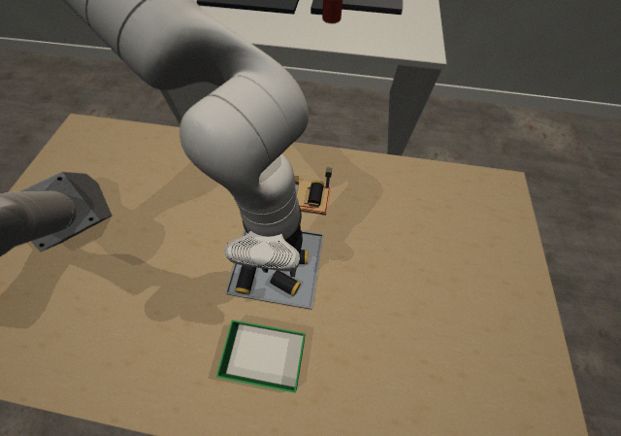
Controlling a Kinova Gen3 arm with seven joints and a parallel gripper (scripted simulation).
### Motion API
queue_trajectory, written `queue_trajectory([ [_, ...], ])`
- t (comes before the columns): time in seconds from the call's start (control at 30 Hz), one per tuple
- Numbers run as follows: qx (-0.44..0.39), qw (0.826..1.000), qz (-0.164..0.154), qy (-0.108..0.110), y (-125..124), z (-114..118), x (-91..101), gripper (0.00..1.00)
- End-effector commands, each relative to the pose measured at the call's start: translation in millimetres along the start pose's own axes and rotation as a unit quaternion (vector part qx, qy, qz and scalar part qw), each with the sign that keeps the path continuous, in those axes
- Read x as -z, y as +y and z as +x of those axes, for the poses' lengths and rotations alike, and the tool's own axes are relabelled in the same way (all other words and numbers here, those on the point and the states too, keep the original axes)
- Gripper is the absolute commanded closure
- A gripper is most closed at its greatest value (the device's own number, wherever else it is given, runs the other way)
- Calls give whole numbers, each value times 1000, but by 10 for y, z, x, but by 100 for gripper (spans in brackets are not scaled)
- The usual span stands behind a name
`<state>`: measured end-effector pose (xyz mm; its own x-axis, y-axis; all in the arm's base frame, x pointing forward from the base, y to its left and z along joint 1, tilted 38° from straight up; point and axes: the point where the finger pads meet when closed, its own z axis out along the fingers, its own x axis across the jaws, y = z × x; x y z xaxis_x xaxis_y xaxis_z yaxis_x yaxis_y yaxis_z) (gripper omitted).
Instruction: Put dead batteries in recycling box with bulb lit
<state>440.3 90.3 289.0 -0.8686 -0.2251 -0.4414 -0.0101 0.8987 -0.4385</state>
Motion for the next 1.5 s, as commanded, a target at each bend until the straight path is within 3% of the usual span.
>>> queue_trajectory([
  [0.0,3,1000,-1,-1,2,-3,5,10],
  [0.9,116,993,0,-1,2,-3,5,10],
  [1.47,262,965,0,-1,2,-3,5,10],
])
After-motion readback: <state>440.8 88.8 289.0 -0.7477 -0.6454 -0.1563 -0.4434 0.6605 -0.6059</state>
